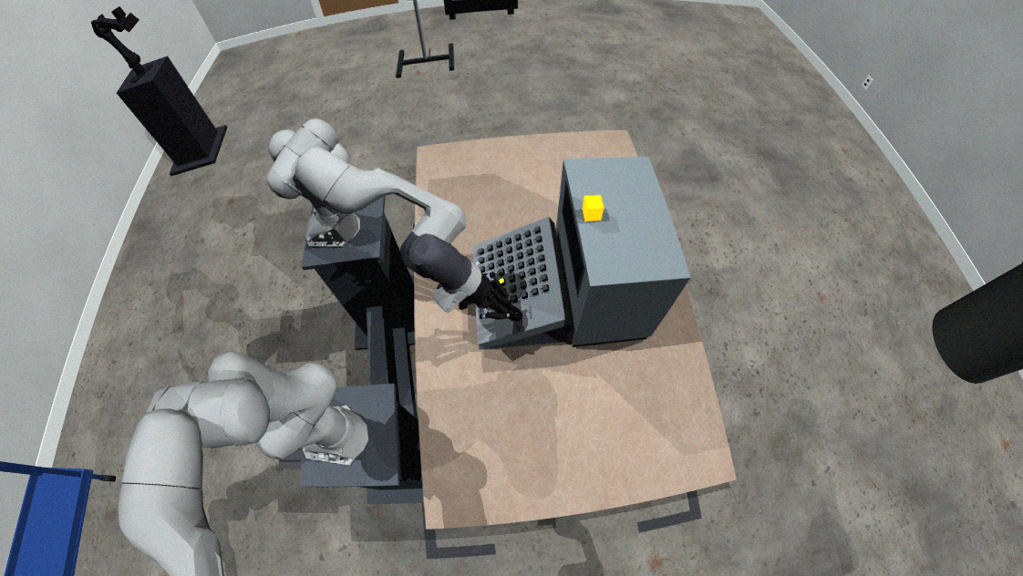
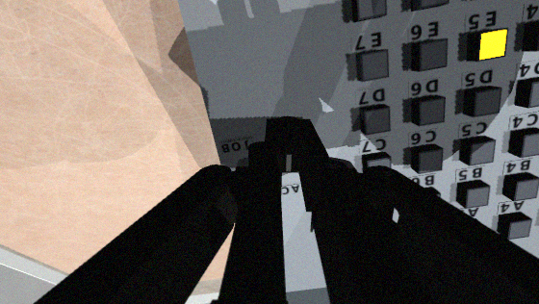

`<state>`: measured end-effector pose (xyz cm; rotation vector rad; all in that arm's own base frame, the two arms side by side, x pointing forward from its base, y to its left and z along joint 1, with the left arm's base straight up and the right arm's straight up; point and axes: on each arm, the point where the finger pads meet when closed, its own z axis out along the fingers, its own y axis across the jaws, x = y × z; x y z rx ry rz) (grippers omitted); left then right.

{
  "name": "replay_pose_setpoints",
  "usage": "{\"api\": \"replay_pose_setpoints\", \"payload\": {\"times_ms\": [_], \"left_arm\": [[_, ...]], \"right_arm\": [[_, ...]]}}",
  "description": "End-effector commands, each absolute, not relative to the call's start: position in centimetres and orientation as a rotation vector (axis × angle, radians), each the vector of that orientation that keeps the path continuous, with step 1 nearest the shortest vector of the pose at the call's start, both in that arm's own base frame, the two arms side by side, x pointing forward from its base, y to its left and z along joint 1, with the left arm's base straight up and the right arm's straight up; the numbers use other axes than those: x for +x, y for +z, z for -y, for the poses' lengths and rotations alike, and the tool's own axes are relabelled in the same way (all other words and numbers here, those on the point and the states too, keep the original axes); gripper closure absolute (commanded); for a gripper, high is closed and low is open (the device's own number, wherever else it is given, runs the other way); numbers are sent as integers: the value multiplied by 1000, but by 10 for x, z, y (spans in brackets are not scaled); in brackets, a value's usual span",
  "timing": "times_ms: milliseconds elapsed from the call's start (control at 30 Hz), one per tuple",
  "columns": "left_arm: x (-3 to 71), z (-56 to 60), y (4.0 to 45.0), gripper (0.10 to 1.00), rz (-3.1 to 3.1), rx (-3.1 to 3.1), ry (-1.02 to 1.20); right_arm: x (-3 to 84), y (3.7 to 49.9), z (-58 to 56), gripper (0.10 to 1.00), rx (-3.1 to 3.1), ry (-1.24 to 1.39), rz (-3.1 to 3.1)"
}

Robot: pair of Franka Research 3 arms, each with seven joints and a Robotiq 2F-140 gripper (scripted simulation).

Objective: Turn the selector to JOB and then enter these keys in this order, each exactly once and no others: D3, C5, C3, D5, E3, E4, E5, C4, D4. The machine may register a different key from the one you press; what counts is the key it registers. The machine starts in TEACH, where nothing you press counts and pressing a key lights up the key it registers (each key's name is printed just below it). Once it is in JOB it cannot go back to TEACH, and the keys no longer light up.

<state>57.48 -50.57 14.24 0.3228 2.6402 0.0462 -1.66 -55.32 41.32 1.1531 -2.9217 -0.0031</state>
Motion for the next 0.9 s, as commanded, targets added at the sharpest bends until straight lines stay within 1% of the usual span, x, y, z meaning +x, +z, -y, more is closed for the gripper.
{"api": "replay_pose_setpoints", "payload": {"times_ms": [0, 867], "left_arm": [[576, 506, 143, 999, -2608, 534, 94], [576, 506, 143, 999, -2258, 1488, 335]], "right_arm": [[-16, 413, 554, 98, 1159, 0, 2920], [-16, 413, 554, 98, 1159, 0, 2920]]}}
